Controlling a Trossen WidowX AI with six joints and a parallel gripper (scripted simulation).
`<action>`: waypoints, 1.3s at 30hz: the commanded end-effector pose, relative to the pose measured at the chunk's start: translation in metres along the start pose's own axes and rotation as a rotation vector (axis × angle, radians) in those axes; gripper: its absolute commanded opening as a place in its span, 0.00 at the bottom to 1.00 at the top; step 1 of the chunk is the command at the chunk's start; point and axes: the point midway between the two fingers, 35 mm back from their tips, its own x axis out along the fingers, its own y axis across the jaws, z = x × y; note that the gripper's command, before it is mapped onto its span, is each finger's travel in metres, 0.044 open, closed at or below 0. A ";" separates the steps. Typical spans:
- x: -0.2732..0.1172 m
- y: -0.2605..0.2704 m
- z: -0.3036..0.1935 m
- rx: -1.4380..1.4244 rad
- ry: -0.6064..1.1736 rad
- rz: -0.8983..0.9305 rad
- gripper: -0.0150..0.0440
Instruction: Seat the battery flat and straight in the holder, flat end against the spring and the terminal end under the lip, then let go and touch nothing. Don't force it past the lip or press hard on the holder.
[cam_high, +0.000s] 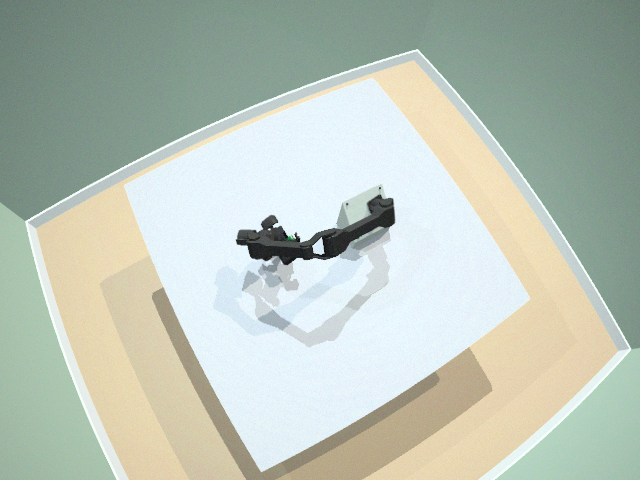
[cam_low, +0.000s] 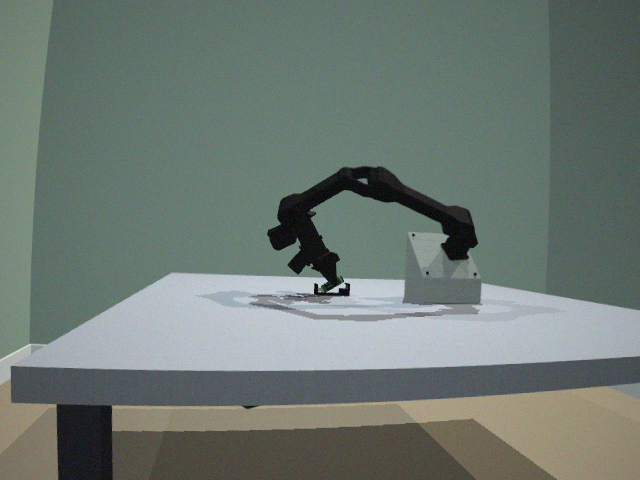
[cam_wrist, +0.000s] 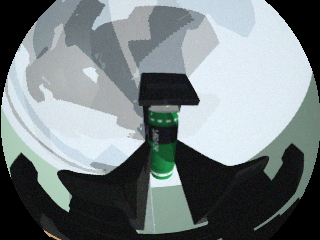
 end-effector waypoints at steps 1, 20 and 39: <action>-0.002 -0.001 0.005 -0.003 -0.011 -0.003 0.38; -0.005 -0.001 0.010 -0.004 -0.010 -0.001 0.38; -0.003 -0.003 0.011 0.004 -0.061 -0.007 0.38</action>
